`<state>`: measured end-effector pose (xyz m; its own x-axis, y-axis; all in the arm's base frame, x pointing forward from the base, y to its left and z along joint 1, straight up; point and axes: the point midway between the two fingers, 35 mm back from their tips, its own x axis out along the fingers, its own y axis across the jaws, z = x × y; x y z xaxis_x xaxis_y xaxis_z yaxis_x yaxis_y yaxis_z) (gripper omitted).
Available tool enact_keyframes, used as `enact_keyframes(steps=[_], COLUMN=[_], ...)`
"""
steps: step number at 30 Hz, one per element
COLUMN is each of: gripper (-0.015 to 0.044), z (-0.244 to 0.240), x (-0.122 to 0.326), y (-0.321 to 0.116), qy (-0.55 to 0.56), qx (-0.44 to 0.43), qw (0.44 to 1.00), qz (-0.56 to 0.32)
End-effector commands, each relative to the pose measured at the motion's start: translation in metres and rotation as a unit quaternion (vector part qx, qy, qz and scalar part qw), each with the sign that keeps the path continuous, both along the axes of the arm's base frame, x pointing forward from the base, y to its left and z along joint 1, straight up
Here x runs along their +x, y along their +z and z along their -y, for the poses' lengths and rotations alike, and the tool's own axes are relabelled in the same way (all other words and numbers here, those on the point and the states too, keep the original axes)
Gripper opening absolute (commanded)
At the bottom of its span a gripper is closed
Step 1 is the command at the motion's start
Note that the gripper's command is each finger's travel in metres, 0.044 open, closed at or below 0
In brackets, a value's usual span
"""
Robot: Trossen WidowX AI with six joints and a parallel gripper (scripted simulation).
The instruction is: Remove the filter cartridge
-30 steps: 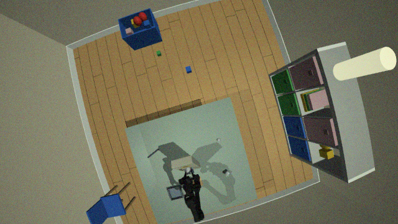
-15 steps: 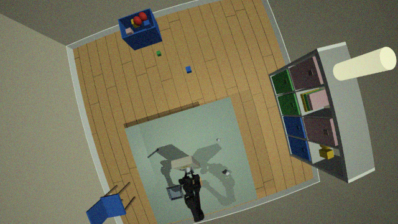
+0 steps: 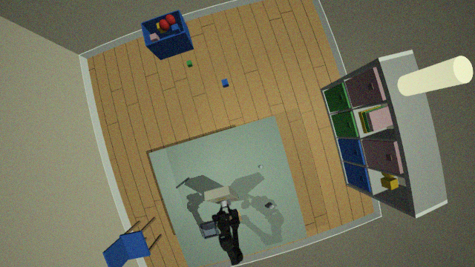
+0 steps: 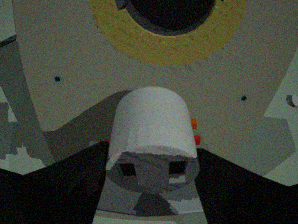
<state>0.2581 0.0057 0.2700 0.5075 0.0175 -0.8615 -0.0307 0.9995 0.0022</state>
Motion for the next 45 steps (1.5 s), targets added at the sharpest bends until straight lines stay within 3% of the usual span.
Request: enact_keyframes(steps=[1,17,45], gripper=[0.0000,0.0000,0.0000], z=[0.000,0.001,-0.074], x=[-0.003,-0.034,-0.029], y=[0.018,0.069,0.059], qy=[0.000,0.000,0.000], qx=[0.000,0.000,0.004], qw=[1.000,1.000,1.000], qz=[0.005,0.003,0.000])
